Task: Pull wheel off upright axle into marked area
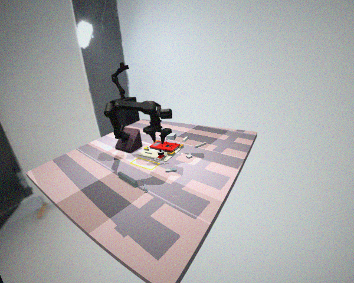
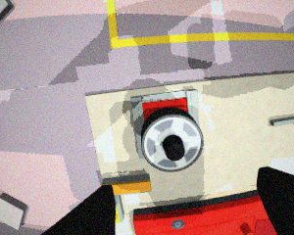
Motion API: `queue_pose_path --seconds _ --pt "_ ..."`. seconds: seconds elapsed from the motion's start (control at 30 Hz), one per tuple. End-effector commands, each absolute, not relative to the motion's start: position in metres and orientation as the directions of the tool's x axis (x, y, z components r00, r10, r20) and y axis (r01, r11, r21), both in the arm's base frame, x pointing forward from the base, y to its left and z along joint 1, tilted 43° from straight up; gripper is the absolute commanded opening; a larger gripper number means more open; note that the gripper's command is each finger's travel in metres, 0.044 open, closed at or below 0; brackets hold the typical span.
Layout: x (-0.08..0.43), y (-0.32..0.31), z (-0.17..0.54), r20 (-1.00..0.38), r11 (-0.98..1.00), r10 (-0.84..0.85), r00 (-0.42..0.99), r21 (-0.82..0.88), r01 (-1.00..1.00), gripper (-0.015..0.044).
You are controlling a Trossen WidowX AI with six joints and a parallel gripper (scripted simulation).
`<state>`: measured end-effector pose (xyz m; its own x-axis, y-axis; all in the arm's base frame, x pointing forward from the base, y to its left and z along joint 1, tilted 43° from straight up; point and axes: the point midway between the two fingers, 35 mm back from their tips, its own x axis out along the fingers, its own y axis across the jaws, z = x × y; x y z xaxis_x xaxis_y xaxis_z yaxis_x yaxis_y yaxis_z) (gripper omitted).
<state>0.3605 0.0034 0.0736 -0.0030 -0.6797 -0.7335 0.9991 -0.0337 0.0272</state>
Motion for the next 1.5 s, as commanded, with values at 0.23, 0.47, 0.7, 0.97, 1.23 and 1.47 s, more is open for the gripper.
queue_pose_path --seconds 0.23,0.47,0.7,0.97,1.23,1.47 --pt "0.363 -0.014 0.048 -0.734 -0.035 -0.679 -0.005 0.025 0.999 0.03" --pt "0.36 -0.042 0.015 -0.732 -0.035 -0.682 -0.006 0.025 0.999 0.03" --pt "0.36 -0.043 0.014 -0.732 -0.035 -0.682 -0.006 0.025 0.999 0.03" --pt "0.361 -0.041 0.018 -0.734 -0.044 -0.679 -0.007 0.03 0.999 0.0168" --pt "0.361 -0.041 0.018 -0.734 -0.043 -0.679 -0.007 0.03 0.999 0.0037" --pt "0.361 -0.039 0.02 -0.734 -0.043 -0.679 -0.007 0.03 0.999 0.0"
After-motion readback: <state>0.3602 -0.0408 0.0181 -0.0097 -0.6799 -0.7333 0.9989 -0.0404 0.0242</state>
